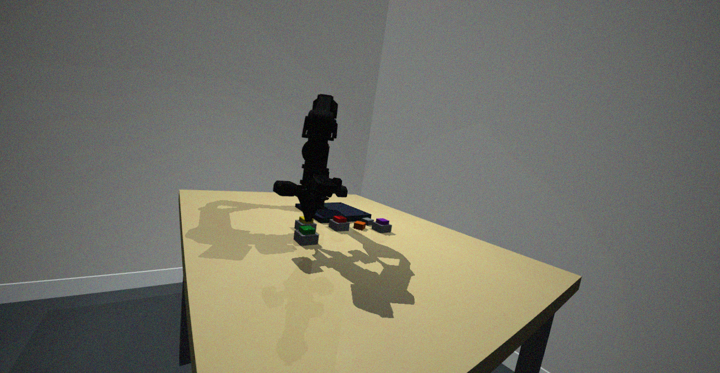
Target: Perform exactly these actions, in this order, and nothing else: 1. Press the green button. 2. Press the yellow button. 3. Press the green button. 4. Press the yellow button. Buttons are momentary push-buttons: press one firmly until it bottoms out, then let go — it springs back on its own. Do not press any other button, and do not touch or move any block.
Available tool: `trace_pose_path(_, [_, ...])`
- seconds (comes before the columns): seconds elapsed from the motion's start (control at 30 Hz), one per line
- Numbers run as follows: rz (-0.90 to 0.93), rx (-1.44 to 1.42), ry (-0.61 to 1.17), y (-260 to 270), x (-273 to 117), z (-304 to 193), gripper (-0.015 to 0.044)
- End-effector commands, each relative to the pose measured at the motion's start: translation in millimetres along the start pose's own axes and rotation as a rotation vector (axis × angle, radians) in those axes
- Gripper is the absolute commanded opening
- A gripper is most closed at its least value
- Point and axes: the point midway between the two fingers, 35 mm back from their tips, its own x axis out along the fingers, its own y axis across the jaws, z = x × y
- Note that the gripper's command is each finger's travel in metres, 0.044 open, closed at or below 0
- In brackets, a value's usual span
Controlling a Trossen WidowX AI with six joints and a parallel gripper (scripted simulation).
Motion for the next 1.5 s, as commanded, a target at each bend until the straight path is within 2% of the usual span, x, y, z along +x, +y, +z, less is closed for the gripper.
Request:
trace_pose_path(0.0, [-0.002, 0.000, -0.010, 0, -10, 1, 0.0020])
trace_pose_path(0.07, [-0.002, 0.000, -0.010, -1, -17, 2, 0.0020])
trace_pose_path(0.23, [-0.002, 0.000, -0.010, 0, -69, 1, 0.0020])
trace_pose_path(0.4, [-0.002, 0.000, -0.009, 2, -72, -6, 0.0020])
trace_pose_path(0.53, [-0.001, 0.000, -0.006, 20, -74, -48, 0.0020])
trace_pose_path(0.7, [0.001, 0.000, -0.002, 38, -69, -86, 0.0020])
trace_pose_path(0.83, [0.001, 0.000, -0.002, 37, -61, -85, 0.0020])
trace_pose_path(1.0, [0.001, 0.000, -0.002, 37, -10, -86, 0.0020])
trace_pose_path(1.47, [0.001, 0.000, -0.002, 37, 8, -85, 0.0020])
